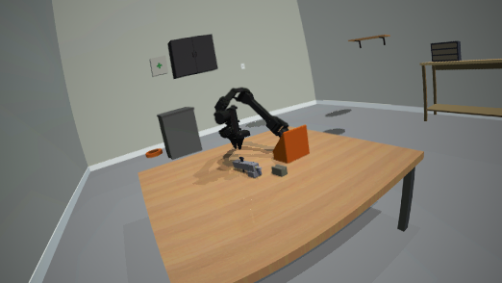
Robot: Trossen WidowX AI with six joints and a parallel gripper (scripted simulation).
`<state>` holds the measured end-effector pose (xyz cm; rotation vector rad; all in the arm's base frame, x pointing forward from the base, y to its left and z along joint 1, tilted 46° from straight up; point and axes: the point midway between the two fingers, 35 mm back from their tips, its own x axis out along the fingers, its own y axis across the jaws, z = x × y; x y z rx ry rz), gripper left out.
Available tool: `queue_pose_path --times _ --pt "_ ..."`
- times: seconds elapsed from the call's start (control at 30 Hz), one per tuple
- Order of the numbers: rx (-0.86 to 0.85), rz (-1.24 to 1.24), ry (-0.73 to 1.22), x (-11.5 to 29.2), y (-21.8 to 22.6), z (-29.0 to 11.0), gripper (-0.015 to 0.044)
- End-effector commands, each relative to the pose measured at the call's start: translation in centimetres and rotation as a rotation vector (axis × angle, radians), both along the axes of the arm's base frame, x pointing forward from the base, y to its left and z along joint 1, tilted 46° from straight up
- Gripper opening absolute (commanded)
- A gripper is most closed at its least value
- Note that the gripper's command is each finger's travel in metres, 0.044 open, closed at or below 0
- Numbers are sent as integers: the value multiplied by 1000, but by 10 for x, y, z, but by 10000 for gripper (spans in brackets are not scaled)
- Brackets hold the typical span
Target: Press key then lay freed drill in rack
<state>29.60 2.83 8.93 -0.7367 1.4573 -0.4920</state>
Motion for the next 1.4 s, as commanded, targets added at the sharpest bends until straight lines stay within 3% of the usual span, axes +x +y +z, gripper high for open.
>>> queue_pose_path --times 0.0,0.13,0.2,0.4,0.8,1.37 --pt "-2 -5 4 -3 25 22 289" --pt "5 23 1 0 21 16 394" --pt "-6 127 105 2 28 0 440" --pt "-58 596 581 0 55 -77 440" --pt "-111 1077 1074 -20 72 -155 440" --pt "-115 1107 1105 -22 73 -160 440"
